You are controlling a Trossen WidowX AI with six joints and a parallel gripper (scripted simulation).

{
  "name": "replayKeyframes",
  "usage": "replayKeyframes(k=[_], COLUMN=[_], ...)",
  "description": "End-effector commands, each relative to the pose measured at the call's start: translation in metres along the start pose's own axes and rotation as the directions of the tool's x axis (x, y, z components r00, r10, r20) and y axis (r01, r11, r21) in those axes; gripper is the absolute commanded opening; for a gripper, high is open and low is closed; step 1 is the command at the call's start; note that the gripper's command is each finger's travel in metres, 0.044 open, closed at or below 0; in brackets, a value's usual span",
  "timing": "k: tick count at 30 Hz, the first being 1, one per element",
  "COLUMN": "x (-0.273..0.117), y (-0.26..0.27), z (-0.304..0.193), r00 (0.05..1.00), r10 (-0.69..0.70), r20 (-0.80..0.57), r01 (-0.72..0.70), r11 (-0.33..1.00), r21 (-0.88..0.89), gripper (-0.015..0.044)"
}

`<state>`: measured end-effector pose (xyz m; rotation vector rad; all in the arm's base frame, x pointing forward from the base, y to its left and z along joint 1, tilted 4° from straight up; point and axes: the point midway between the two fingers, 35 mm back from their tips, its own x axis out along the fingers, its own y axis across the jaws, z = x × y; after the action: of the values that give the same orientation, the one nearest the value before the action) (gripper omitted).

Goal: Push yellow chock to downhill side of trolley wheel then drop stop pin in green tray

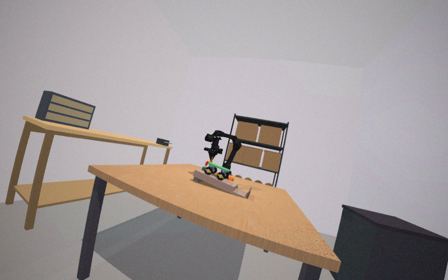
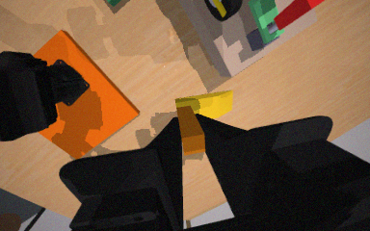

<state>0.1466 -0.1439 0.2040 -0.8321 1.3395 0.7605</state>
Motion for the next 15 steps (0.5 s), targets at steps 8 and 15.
replayKeyframes(k=[8, 15], x=[0.0006, 0.0006], y=[0.0001, 0.0000], z=[0.0003, 0.0003], r00=[1.000, 1.000], r10=[0.007, 0.008], r20=[0.002, 0.002], r01=[-0.007, -0.008], r11=[0.932, 0.819], r21=[0.361, 0.574], gripper=[0.0000, 0.0000])
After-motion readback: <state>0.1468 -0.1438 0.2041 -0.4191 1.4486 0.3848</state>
